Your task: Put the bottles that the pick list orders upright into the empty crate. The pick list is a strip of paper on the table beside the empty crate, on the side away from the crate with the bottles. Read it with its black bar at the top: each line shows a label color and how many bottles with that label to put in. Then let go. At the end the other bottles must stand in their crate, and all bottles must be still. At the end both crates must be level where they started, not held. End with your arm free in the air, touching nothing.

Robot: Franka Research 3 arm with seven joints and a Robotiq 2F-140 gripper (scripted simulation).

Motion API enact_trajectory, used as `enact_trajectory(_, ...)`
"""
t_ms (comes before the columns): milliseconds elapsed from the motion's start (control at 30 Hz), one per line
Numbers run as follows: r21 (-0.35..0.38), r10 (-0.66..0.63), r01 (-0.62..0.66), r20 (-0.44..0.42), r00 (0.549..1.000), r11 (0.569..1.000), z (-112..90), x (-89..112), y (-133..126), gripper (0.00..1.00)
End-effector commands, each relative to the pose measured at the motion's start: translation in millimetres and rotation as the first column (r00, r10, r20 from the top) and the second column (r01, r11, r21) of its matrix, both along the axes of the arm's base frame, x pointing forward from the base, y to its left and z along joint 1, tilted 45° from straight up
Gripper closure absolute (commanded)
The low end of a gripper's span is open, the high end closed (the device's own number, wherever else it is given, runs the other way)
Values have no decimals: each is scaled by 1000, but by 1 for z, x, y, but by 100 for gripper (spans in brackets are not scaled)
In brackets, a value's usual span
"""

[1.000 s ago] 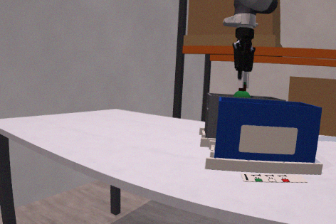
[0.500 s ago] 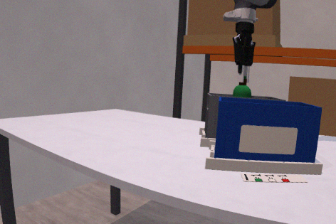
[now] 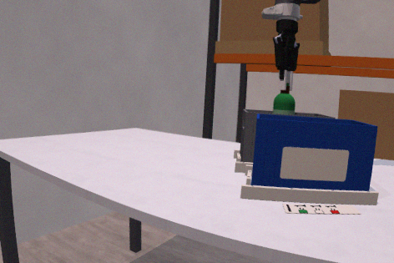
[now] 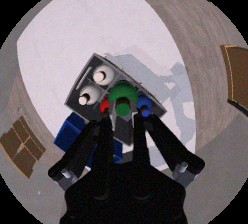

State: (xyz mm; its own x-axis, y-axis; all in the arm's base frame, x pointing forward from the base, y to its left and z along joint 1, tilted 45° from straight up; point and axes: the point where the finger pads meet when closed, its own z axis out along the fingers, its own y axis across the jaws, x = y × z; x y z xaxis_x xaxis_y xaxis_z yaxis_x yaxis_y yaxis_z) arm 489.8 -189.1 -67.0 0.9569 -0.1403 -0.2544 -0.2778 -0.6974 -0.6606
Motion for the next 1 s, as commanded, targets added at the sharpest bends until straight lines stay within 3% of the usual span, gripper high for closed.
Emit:
enact_trajectory(0, -1, 2, -2, 8, 1000, 1000, 8, 1, -10, 100)
enact_trajectory(967, -1, 2, -2, 8, 1000, 1000, 38, 4, -39, 100)
